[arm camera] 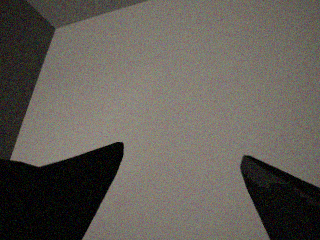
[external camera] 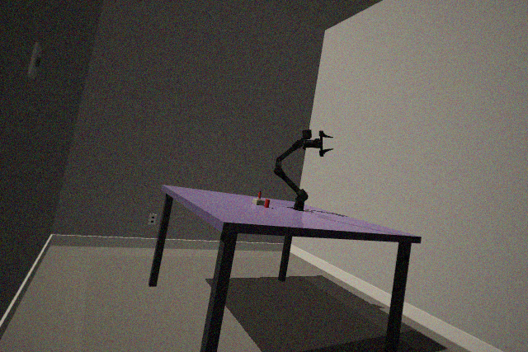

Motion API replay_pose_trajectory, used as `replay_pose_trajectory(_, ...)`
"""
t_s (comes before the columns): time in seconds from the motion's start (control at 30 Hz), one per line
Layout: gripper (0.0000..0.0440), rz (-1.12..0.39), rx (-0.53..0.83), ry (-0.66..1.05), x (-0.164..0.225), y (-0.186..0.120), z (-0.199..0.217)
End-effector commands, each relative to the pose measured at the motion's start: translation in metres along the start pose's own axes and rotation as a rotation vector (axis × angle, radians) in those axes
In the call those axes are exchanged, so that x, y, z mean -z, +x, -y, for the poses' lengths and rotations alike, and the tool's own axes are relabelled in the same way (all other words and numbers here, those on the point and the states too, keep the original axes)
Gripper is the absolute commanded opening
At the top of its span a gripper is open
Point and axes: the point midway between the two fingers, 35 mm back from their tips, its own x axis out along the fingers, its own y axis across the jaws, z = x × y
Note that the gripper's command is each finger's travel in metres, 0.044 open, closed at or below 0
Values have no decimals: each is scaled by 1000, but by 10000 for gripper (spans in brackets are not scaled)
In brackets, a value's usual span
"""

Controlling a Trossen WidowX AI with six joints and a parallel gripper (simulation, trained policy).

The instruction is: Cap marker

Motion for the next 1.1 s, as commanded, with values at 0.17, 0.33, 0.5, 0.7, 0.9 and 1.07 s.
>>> replay_pose_trajectory(0.17, 250, 43, 46, -13, -6, 4, 11)
replay_pose_trajectory(0.33, 228, 74, 90, -21, -11, 8, 22)
replay_pose_trajectory(0.5, 243, 106, 135, -23, -17, 12, 33)
replay_pose_trajectory(0.7, 260, 149, 189, -21, -24, 16, 45)
replay_pose_trajectory(0.9, 277, 193, 240, -16, -32, 19, 57)
replay_pose_trajectory(1.07, 290, 231, 280, -9, -38, 21, 66)
